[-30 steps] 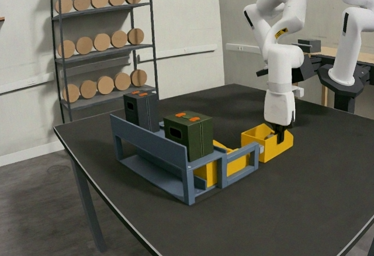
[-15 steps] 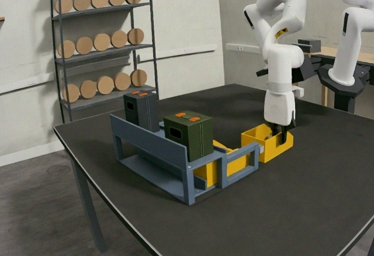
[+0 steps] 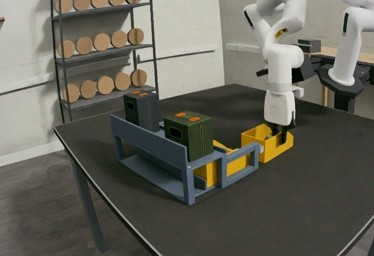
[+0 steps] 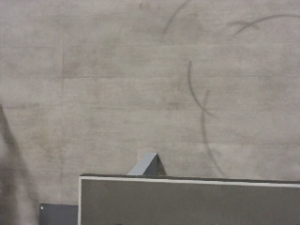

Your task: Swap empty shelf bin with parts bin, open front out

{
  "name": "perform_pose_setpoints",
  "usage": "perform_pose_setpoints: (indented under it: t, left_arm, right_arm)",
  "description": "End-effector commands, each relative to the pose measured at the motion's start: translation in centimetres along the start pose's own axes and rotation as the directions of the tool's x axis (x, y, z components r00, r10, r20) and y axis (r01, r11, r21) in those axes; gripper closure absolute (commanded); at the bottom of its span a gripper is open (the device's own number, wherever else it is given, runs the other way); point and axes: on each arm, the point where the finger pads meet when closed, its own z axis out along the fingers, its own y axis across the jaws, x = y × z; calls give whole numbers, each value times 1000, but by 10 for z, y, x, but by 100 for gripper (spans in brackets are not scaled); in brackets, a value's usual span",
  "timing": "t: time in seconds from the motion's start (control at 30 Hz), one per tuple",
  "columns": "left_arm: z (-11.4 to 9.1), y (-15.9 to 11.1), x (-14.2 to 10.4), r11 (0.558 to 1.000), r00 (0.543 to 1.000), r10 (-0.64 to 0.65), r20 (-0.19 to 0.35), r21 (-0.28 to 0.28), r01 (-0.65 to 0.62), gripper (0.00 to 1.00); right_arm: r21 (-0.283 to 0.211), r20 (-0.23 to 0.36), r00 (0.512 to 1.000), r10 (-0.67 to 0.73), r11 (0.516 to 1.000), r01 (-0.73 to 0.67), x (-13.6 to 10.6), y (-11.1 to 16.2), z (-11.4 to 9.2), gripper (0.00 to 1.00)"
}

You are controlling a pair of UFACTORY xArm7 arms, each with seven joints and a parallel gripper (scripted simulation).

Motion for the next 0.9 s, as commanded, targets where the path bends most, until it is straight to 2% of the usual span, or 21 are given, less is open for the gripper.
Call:
perform_pose_setpoints:
  t: [0.0,0.87]
  left_arm:
    - [-2,0,1,1000,1000,-1,-4,-1,1,0]
    - [-2,0,1,1000,1000,-1,-4,-1,1,0]
  right_arm:
    - [-4,4,1000,0,1000,0,-2,2,-3,73]
    - [-4,4,1000,0,1000,0,-2,2,-6,73]
